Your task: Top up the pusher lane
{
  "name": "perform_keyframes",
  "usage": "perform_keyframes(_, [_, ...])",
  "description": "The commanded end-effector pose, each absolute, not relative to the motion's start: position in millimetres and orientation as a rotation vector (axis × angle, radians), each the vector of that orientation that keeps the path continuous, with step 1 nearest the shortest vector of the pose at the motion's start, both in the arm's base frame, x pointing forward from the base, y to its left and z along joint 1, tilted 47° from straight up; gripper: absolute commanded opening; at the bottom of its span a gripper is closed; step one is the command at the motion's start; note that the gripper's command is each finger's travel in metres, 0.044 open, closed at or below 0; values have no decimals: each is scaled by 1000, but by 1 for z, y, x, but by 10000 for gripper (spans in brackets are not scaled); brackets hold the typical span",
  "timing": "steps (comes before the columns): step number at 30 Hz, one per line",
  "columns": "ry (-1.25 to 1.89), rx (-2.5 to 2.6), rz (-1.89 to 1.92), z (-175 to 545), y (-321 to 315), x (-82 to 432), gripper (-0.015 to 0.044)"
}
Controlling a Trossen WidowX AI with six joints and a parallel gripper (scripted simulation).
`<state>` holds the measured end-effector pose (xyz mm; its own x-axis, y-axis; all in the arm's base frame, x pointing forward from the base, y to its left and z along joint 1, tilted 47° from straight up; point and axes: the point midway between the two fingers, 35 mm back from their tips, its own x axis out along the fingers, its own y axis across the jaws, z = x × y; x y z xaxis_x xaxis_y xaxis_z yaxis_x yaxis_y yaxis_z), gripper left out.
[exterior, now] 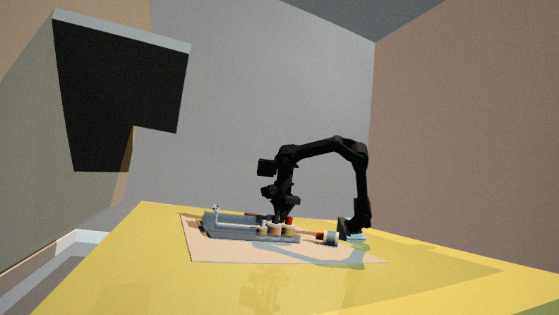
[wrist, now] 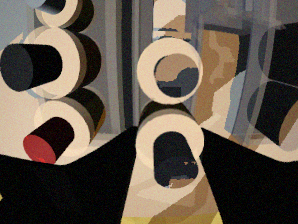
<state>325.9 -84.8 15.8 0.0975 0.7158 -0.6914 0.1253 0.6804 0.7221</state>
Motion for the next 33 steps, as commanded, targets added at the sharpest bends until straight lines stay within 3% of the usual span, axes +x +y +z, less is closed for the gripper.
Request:
perform_keyframes(1, [1413, 753, 507, 16, -83, 330, 0])
perform_keyframes(33, [1413, 753, 507, 10, -77, 330, 0])
